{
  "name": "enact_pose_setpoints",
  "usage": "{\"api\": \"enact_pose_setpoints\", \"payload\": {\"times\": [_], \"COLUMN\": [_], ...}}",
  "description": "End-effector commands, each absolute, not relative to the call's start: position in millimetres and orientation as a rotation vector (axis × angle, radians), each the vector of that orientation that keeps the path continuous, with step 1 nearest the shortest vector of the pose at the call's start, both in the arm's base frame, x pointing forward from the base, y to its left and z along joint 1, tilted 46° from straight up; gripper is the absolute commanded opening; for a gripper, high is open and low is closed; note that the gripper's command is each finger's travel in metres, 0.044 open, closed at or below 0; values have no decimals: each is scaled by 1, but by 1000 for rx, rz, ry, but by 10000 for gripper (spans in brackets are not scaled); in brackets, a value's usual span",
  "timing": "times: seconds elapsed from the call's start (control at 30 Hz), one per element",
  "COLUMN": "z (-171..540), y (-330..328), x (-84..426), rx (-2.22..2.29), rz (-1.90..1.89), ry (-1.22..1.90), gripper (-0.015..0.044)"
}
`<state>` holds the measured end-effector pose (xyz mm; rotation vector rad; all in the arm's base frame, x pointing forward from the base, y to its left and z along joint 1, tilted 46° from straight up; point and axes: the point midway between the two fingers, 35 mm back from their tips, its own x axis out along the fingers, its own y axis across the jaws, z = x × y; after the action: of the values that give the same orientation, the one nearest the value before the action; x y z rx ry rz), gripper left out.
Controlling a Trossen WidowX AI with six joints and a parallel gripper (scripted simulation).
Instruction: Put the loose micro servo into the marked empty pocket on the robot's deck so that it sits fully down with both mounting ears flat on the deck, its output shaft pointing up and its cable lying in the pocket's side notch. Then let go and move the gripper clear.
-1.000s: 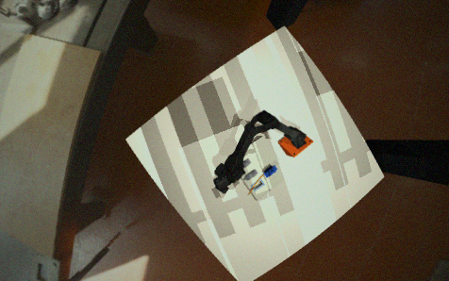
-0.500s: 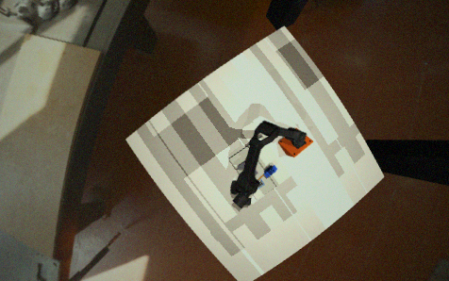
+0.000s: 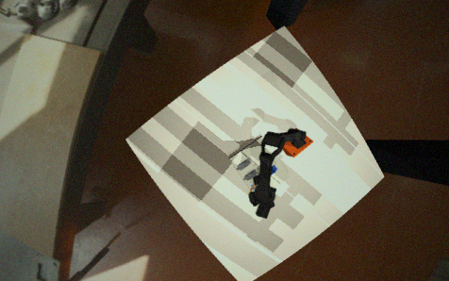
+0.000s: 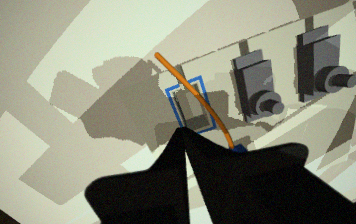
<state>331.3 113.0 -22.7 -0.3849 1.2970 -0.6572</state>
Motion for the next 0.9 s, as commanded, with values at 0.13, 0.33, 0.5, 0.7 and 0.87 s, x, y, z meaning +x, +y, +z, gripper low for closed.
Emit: {"api": "enact_pose_setpoints", "payload": {"times": [0.13, 0.33, 0.5, 0.7, 0.87], "z": [-38, -38, -42, -49, -55], "y": [128, 128, 124, 117, 111], "x": [294, 293, 294, 295, 296], "rx": [-631, -636, -636, -636, -636], "rz": [-579, -577, -577, -577, -578], "ry": [1407, 1409, 1409, 1409, 1409], "gripper": [0, 0, 0, 0, 0]}}
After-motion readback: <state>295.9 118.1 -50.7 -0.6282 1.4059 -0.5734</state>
